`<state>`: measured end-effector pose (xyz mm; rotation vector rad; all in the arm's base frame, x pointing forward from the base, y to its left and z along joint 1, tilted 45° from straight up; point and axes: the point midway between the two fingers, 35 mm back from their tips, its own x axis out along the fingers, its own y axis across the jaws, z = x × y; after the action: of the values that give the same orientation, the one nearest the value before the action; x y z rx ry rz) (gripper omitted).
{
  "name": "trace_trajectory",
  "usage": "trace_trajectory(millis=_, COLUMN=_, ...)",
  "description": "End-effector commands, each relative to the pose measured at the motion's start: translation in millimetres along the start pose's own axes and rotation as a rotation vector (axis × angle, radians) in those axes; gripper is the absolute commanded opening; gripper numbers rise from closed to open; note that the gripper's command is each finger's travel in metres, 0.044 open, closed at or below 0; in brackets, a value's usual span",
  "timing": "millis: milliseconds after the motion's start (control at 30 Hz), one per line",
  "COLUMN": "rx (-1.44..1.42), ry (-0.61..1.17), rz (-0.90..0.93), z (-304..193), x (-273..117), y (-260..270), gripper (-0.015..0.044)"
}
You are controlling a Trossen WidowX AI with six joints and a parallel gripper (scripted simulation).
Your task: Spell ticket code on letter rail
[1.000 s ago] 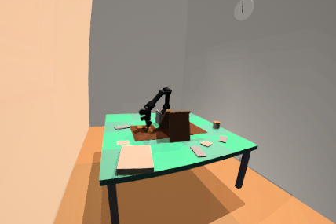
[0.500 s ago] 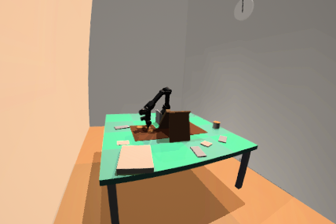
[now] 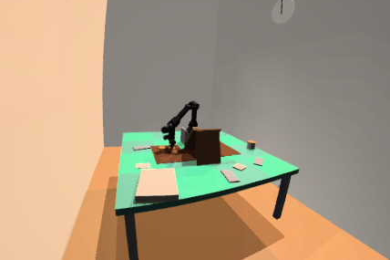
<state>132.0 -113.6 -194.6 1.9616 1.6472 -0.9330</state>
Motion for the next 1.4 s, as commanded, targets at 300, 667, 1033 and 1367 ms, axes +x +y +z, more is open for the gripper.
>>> trace_trajectory(millis=300, rx=0.000, ry=-0.001, rz=0.000, z=-1, x=-9, y=0, gripper=0.0000)
trace_trajectory(millis=667, rx=0.000, ry=-0.001, rz=0.000, z=-2, x=-15, y=1, gripper=0.0000)
trace_trajectory(millis=1033, rx=0.000, ry=-0.001, rz=0.000, z=-3, x=-22, y=1, gripper=0.0000)
trace_trajectory(millis=1367, rx=0.000, ry=-0.002, rz=0.000, z=-3, x=-28, y=1, gripper=0.0000)
